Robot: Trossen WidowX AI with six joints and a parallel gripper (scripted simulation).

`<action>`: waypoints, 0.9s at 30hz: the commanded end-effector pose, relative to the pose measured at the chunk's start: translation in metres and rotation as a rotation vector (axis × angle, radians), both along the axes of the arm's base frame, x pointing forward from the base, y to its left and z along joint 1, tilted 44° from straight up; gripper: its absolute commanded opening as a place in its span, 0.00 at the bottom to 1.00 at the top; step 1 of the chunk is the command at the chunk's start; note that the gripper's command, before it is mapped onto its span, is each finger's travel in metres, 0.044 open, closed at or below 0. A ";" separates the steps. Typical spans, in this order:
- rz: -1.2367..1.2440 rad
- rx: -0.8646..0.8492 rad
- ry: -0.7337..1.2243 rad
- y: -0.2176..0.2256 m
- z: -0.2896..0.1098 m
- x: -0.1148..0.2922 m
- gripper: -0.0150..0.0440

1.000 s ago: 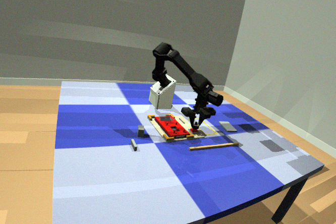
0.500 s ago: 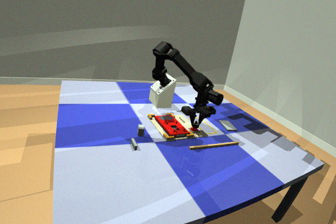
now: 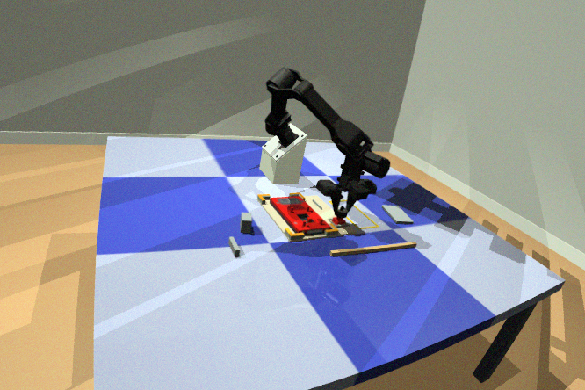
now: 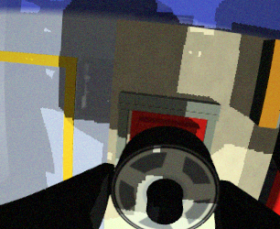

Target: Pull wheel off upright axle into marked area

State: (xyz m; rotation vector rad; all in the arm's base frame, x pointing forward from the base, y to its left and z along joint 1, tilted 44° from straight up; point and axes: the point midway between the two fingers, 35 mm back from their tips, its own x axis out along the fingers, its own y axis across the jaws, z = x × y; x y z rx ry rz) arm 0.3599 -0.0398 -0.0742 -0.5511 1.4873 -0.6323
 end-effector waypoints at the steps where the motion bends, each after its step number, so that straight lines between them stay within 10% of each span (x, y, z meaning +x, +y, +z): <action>1: 0.001 0.002 -0.002 0.003 0.003 0.000 0.25; 27: 0.003 0.002 -0.002 0.009 0.009 0.001 0.25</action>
